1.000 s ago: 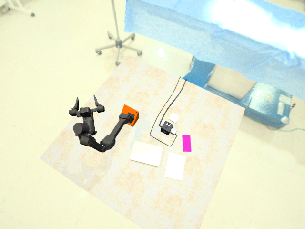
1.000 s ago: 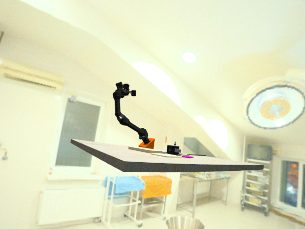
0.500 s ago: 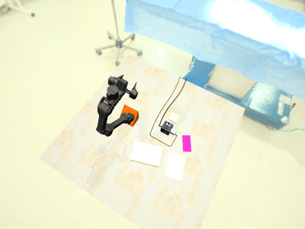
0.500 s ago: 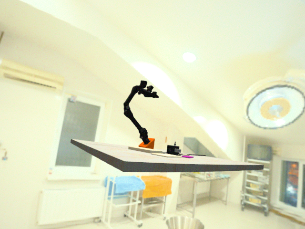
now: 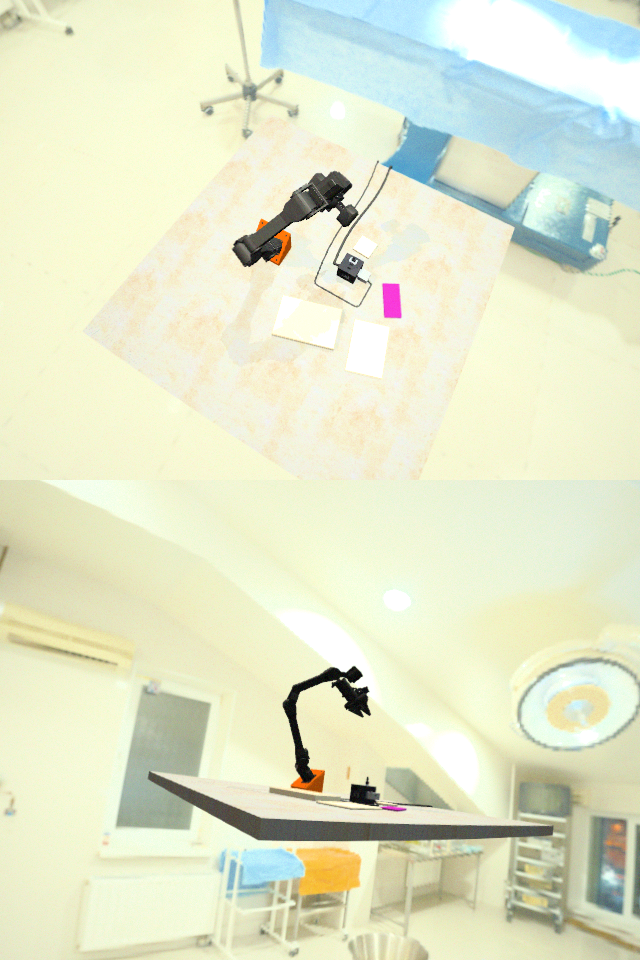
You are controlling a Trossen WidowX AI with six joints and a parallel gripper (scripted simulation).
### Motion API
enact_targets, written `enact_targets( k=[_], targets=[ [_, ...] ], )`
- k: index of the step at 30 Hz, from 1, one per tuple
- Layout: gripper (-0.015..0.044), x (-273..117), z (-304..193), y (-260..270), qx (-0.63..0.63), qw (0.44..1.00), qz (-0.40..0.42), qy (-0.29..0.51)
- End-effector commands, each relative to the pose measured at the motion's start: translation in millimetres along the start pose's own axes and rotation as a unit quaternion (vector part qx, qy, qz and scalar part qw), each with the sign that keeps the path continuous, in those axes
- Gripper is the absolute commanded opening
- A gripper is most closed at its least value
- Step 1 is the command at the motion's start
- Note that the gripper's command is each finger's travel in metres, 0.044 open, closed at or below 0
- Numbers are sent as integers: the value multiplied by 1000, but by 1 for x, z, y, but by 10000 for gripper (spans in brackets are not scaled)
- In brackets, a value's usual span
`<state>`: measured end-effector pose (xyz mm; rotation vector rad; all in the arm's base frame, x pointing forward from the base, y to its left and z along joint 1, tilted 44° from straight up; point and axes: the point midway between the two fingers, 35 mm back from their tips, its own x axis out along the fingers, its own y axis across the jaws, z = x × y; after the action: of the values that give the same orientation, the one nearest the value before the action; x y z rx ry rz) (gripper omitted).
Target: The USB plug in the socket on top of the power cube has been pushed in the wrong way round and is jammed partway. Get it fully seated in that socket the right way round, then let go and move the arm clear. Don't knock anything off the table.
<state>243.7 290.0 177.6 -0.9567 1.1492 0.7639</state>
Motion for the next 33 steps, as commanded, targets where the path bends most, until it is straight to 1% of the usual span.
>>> enact_targets(
  k=[1,8,11,13,33],
  targets=[
    [440,55,-29,-38,-22,994,-25,108],
    [440,136,-101,-90,-76,954,-17,291],
    [440,165,-140,-106,-106,924,7,367],
    [440,176,-158,-112,-120,910,22,397],
    [440,181,-169,-113,-121,908,23,400]
  ],
)
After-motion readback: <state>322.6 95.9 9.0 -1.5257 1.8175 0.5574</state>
